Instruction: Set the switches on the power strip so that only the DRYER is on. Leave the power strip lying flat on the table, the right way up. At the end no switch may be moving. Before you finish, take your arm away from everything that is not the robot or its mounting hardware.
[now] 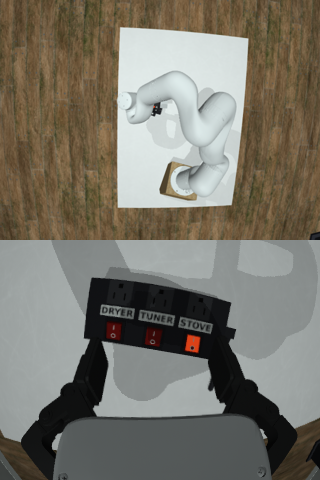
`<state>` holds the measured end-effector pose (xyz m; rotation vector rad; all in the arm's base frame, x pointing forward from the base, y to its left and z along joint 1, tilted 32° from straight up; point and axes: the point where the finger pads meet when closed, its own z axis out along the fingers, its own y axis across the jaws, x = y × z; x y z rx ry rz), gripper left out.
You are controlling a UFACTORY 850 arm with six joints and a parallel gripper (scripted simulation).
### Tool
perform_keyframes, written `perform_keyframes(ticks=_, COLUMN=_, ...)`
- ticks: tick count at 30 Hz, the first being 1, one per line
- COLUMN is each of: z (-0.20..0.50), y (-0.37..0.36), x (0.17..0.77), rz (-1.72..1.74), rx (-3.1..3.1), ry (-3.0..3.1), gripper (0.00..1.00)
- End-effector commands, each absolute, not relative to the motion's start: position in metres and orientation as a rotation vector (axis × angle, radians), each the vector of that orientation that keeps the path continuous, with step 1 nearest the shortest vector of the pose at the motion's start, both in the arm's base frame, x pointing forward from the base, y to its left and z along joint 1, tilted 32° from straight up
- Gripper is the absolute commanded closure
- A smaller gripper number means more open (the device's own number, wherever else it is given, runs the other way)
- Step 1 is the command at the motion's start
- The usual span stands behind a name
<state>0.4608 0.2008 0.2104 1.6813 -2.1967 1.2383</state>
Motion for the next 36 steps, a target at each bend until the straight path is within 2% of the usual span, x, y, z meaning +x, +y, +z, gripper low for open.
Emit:
perform_keyframes(ticks=1, z=0.231, y=0.205, x=0.454, rz=1.099, rx=1.887, ry=-2.291, gripper=0.00)
perform_keyframes(ticks=12, z=0.262, y=0.216, x=0.425, rz=0.854, rx=2.259, ry=-2.384, gripper=0.00)
perform_keyframes(ticks=36, z=0.264, y=0.216, x=0.425, rz=0.845, rx=2.307, ry=-2.349, gripper=0.00)
